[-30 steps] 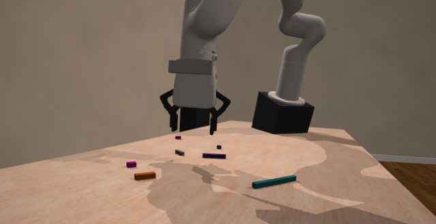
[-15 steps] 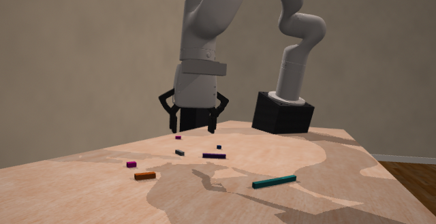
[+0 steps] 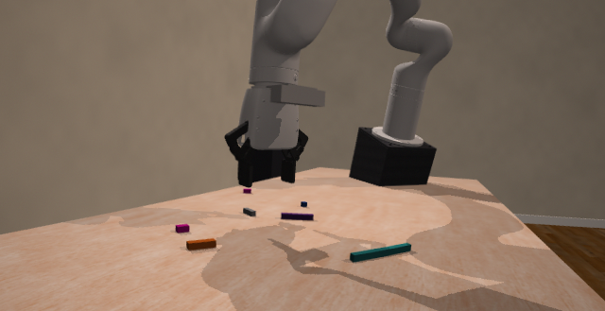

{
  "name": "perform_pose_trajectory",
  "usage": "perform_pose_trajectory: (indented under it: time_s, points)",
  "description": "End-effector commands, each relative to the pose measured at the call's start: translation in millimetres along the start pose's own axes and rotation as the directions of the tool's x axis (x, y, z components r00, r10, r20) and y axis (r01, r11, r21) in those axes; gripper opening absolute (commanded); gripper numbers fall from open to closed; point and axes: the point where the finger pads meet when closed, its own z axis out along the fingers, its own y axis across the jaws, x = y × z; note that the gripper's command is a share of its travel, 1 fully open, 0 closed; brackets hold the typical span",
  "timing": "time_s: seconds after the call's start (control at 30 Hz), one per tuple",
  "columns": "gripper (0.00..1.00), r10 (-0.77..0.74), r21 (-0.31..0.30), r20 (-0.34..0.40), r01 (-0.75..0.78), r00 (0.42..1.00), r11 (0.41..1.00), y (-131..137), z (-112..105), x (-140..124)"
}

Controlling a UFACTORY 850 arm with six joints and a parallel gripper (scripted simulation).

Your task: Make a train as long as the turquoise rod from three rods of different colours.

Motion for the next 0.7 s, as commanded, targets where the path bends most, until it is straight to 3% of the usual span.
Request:
perform_pose_trajectory:
  time_s: [0.0, 0.33, 0.67]
  points:
    - [1.0, -0.165, -0.017, -0.024, 0.164, 0.986, 0.986, 1.2, -1.0, 0.3]
    - [1.0, -0.389, -0.022, -0.019, 0.389, 0.921, 0.921, 1.5, -1.1, 0.4]
    - [1.0, -0.416, -0.023, -0.018, 0.415, 0.909, 0.909, 1.6, -1.1, 0.5]
